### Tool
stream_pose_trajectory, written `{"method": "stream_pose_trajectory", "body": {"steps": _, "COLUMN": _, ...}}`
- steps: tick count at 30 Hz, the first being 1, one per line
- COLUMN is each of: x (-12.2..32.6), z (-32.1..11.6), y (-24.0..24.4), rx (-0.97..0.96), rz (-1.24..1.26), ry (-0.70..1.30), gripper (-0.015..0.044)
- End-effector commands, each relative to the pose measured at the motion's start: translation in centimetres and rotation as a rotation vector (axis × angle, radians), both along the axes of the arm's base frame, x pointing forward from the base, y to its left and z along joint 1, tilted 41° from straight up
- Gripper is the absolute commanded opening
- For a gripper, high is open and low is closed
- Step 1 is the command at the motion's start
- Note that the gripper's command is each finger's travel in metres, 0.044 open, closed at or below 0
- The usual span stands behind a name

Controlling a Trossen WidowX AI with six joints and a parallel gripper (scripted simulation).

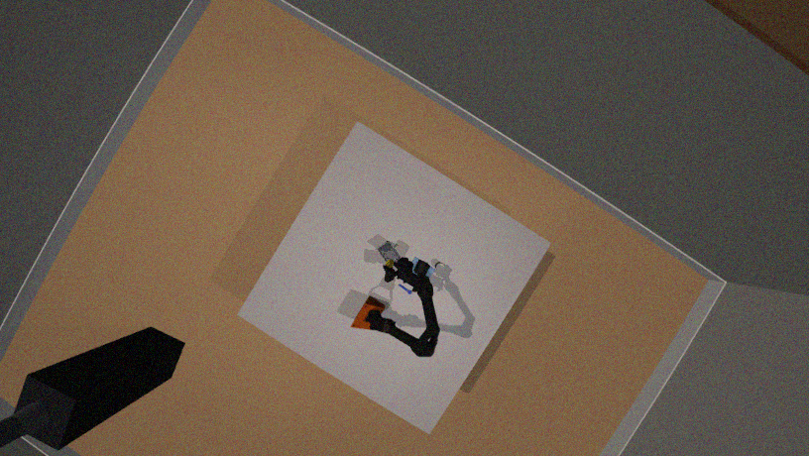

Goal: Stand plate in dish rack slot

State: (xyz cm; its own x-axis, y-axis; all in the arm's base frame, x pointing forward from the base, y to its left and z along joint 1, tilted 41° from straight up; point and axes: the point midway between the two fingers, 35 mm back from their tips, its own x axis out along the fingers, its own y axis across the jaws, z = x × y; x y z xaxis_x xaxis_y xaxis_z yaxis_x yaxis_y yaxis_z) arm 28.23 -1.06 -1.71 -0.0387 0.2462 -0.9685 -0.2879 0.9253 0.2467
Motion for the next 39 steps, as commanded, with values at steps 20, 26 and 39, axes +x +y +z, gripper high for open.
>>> {"method": "stream_pose_trajectory", "body": {"steps": 20, "x": -0.1, "z": -0.7, "y": -2.2, "rx": 0.199, "rz": 0.398, "ry": -0.484, "gripper": 0.0}}
{"method": "stream_pose_trajectory", "body": {"steps": 26, "x": -0.2, "z": -0.4, "y": -2.9, "rx": 0.197, "rz": 0.493, "ry": -0.629, "gripper": 0.0}}
{"method": "stream_pose_trajectory", "body": {"steps": 39, "x": -0.8, "z": 0.3, "y": -4.2, "rx": 0.119, "rz": 0.705, "ry": -0.936, "gripper": 0.0}}
